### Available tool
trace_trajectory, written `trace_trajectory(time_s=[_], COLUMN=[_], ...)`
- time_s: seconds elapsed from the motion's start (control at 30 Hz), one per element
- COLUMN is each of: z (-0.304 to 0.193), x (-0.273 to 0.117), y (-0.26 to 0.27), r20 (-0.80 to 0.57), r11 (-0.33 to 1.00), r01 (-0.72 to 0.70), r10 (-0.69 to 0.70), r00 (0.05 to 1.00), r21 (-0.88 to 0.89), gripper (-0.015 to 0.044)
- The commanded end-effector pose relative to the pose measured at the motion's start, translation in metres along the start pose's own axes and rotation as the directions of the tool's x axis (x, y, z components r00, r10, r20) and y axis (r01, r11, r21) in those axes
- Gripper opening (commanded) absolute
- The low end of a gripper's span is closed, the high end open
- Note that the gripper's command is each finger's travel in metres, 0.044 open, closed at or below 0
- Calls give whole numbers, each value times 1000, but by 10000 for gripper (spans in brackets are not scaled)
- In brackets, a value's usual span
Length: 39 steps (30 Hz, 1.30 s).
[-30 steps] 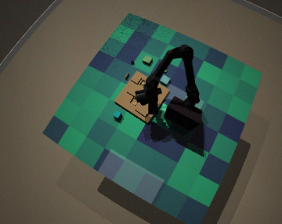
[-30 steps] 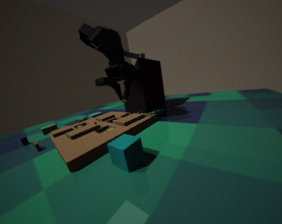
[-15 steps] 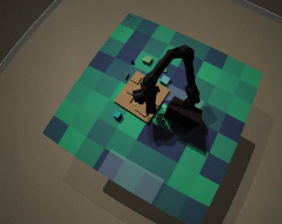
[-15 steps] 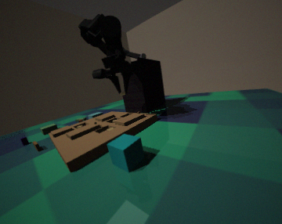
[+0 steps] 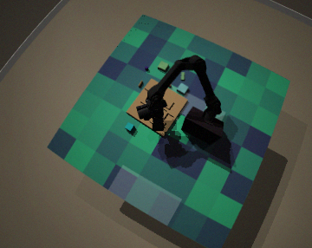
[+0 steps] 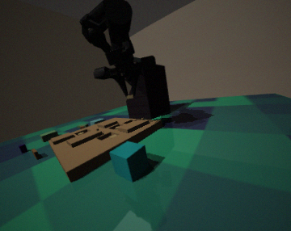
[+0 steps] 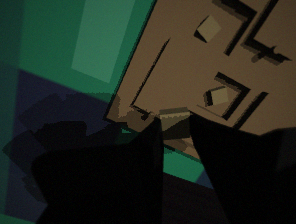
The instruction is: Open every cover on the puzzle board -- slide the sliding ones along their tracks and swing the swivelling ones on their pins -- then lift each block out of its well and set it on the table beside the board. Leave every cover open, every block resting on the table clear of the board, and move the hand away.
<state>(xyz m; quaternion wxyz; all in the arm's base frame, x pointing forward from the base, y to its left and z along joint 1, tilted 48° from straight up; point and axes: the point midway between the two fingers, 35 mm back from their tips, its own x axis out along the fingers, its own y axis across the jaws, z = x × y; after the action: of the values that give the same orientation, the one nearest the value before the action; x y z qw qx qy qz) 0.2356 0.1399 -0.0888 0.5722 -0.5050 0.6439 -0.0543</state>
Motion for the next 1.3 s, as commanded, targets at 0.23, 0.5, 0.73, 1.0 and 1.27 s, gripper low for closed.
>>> trace_trajectory(time_s=[0.23,0.5,0.73,1.0,1.27], z=[32,54,70,85,88], x=[-1,0,3,7,15], y=[29,51,72,96,98], r20=[-1,0,1,2,2], r11=[1000,1000,1000,1000,1000], r01=[-4,-5,-6,-6,-6], r10=[4,5,6,6,6], r00=[1000,1000,1000,1000,1000], r21=[3,4,5,6,6], gripper=[80,80,80,80,80])
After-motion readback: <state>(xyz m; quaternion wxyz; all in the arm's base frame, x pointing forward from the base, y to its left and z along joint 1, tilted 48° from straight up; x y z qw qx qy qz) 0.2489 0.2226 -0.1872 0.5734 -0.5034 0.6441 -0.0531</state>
